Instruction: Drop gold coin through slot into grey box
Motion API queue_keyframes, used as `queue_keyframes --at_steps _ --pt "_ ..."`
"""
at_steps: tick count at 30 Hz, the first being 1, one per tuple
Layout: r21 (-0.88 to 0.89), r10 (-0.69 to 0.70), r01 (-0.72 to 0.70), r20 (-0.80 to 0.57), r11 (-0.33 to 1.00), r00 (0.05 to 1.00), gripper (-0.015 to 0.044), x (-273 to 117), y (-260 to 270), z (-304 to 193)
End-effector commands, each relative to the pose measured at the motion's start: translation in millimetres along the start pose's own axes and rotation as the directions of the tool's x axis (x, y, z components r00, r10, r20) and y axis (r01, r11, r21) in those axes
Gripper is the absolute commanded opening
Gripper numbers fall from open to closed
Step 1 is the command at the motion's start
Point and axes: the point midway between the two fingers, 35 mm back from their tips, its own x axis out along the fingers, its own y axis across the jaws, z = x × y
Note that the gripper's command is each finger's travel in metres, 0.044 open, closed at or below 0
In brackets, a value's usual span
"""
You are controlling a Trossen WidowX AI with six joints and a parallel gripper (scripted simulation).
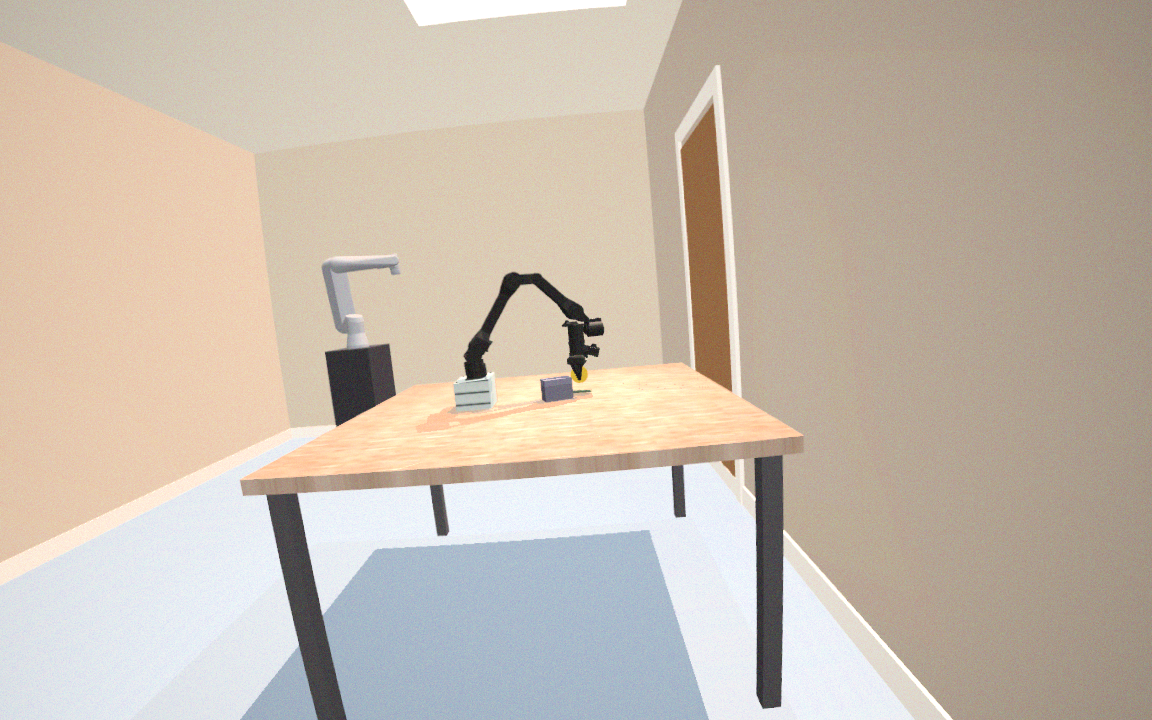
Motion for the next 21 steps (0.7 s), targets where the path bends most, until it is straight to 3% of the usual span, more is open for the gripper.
queue_keyframes --at_steps 1,21 --pt "-0.002 0.001 -0.001 0.005 1.000 1.000 0.0000 -12.5 0.5 1.2" --pt "-0.001 0.001 -0.001 0.005 1.000 1.000 0.0000 -59.2 -0.8 -1.9"
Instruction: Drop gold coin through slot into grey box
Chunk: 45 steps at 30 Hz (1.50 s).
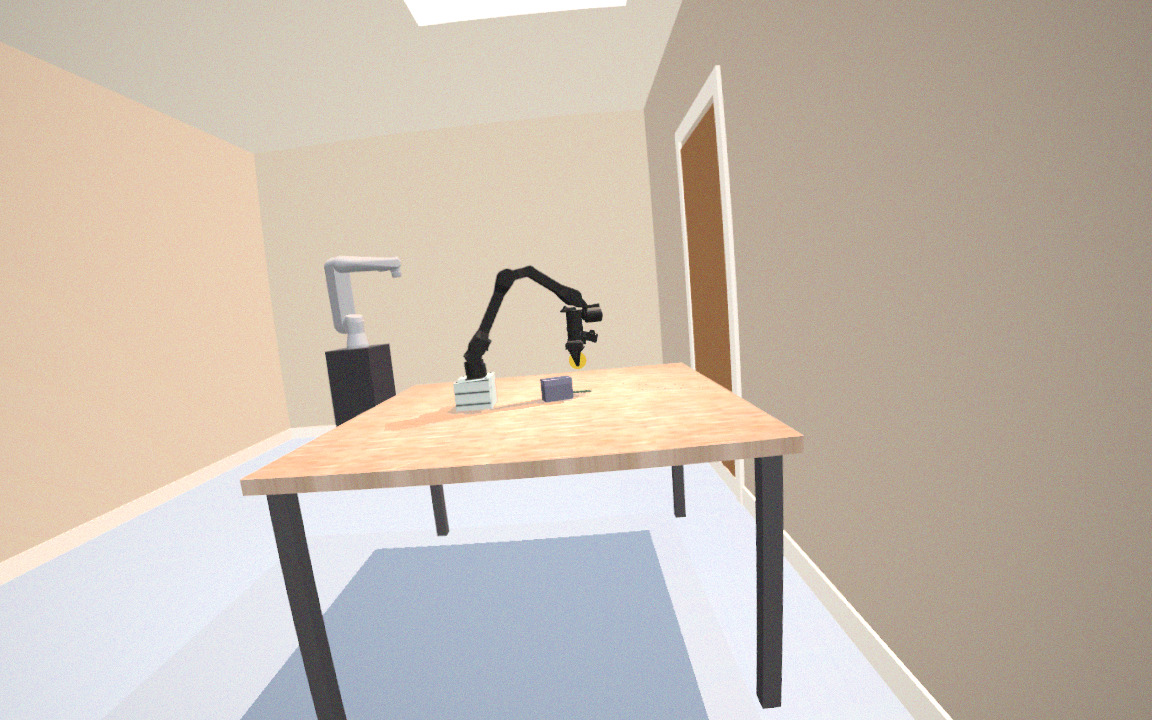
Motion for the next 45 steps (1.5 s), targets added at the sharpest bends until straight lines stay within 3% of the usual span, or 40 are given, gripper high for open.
queue_keyframes --at_steps 1,14,45 --pt "-0.004 0.001 -0.001 0.004 1.000 1.000 0.0000 -7.0 0.0 -0.1" --pt "-0.376 0.001 0.000 0.003 0.927 1.000 0.0000 -7.6 0.6 -6.3" --pt "-0.382 -0.004 0.004 0.001 0.924 1.000 0.0000 -10.1 -56.1 -36.1"
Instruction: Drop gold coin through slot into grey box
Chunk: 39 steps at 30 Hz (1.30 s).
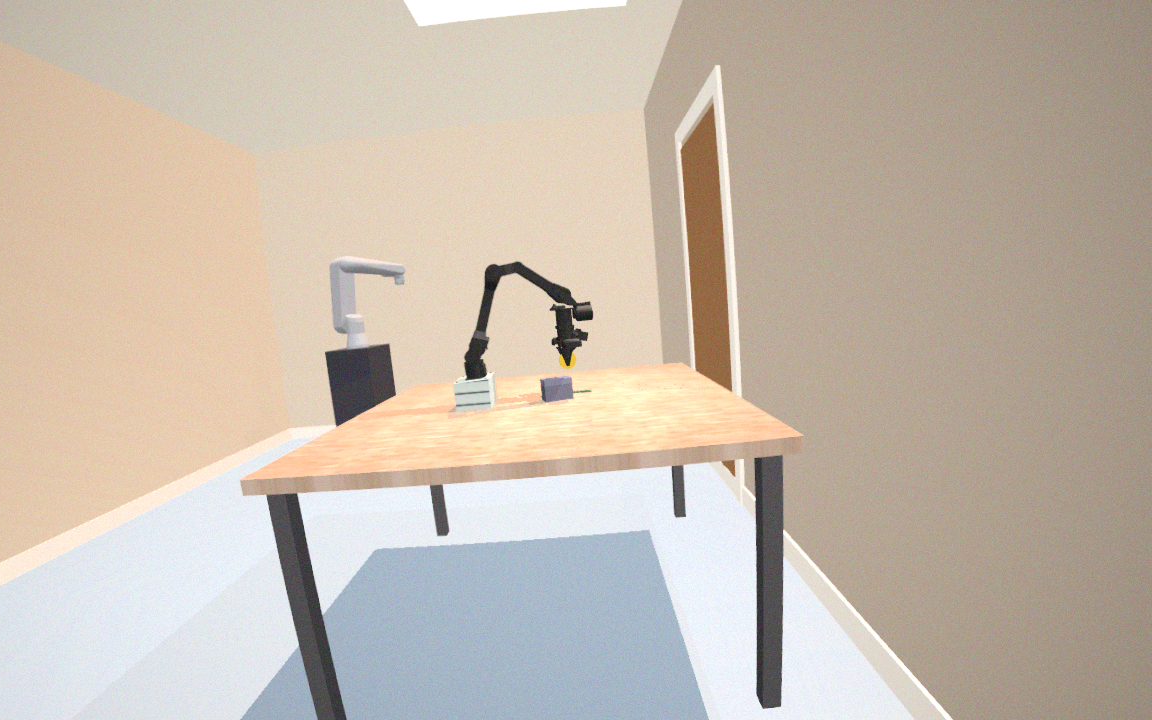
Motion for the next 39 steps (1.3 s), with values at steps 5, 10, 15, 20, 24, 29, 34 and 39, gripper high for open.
queue_keyframes --at_steps 5,10,15,20,24,29,34,39 --pt "-0.002 -0.004 0.004 0.000 1.000 1.000 0.0000 0.0 -12.5 -18.4" --pt "-0.002 -0.005 0.005 -0.001 1.000 1.000 0.0000 0.6 -18.8 -29.6" --pt "-0.002 -0.006 0.006 -0.002 1.000 1.000 0.0000 1.6 -24.7 -41.1" --pt "-0.002 -0.006 0.006 -0.003 1.000 1.000 0.0000 2.8 -29.9 -52.7" --pt "-0.002 -0.006 0.006 -0.004 1.000 1.000 0.0000 3.5 -32.3 -58.5" --pt "0.001 -0.003 0.003 -0.006 1.000 1.000 0.0000 3.3 -29.8 -53.5" --pt "0.001 -0.003 0.003 -0.006 1.000 1.000 0.0000 3.3 -29.8 -53.5" --pt "0.001 -0.003 0.003 -0.006 1.000 1.000 0.0000 3.4 -30.3 -54.5"
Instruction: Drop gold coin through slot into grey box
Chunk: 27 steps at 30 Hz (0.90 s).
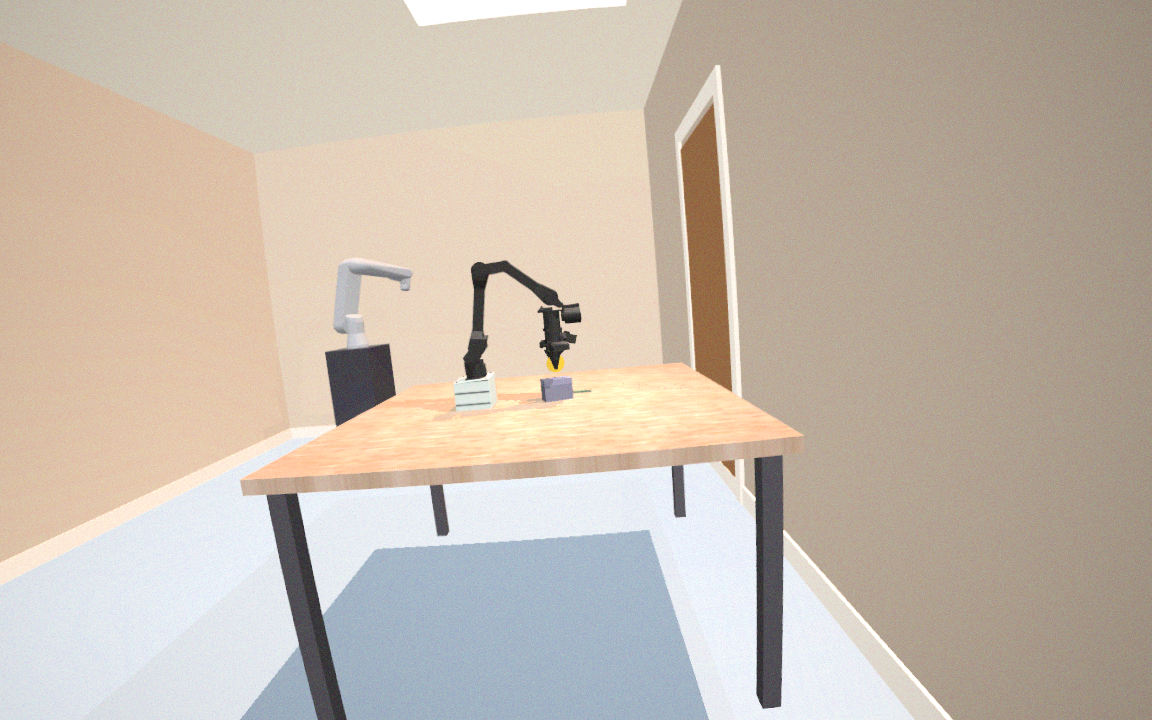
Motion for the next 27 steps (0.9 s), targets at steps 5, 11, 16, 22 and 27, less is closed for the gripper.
queue_keyframes --at_steps 5,11,16,22,27 --pt "0.001 0.000 0.000 -0.001 1.000 1.000 0.0000 0.4 -2.5 -4.8" --pt "0.001 0.001 -0.001 -0.003 1.000 1.000 0.0000 0.5 -2.4 -4.8" --pt "0.002 0.001 -0.001 -0.003 1.000 1.000 0.0000 0.6 -2.1 -4.2" --pt "0.002 0.001 -0.001 -0.003 1.000 1.000 0.0000 3.6 -2.3 -4.4" --pt "0.002 0.001 -0.001 -0.003 1.000 1.000 0.0000 6.1 -2.6 -5.5"
